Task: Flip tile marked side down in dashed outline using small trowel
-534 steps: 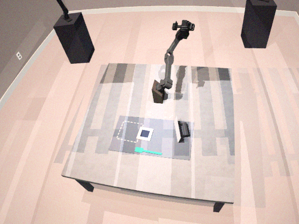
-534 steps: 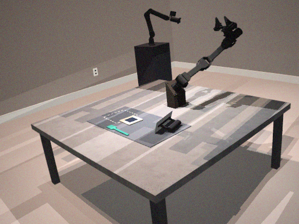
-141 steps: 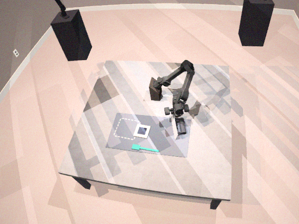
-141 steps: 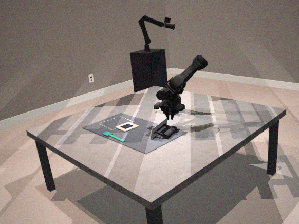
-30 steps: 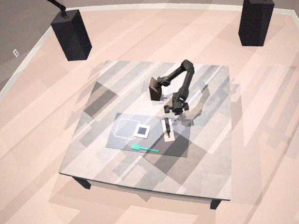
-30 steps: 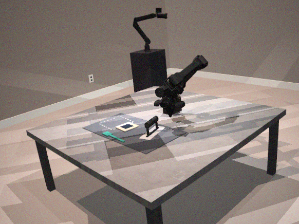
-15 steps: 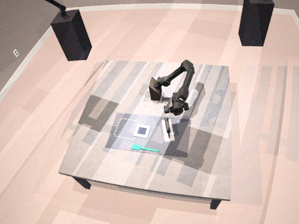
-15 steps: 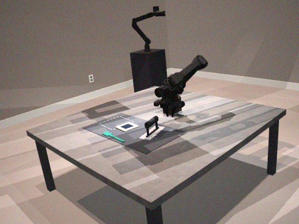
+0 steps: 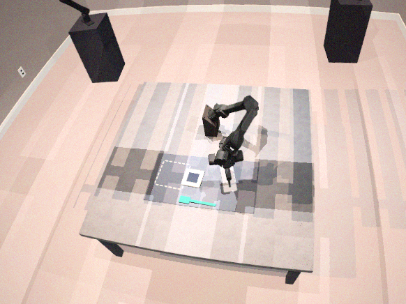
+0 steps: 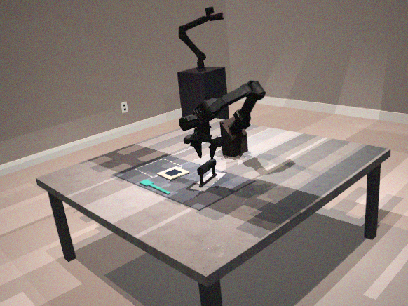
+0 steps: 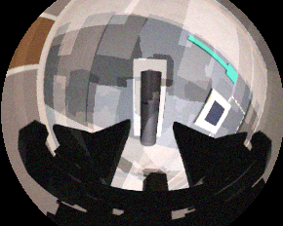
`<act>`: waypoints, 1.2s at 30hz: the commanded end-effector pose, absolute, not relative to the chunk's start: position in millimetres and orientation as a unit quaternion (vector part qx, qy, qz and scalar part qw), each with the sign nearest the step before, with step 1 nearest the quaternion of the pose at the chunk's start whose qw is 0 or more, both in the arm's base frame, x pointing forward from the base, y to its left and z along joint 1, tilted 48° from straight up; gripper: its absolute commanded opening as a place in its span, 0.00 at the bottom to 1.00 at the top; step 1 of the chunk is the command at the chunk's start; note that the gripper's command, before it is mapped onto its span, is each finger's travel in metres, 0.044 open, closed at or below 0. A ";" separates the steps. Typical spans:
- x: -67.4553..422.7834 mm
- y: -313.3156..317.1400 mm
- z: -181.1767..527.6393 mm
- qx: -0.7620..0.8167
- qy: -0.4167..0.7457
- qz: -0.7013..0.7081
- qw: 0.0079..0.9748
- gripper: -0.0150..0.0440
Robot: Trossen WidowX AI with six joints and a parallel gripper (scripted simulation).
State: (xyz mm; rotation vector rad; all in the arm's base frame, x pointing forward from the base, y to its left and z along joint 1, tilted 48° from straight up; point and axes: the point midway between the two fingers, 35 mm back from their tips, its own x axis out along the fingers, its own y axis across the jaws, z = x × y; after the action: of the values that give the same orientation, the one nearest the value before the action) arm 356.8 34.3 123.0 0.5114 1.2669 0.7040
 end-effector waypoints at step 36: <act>368.0 66.3 96.4 0.228 0.568 0.325 0.721 0.47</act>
State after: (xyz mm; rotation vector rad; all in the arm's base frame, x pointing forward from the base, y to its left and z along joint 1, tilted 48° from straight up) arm 369.5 65.7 98.9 0.4969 1.2465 0.7190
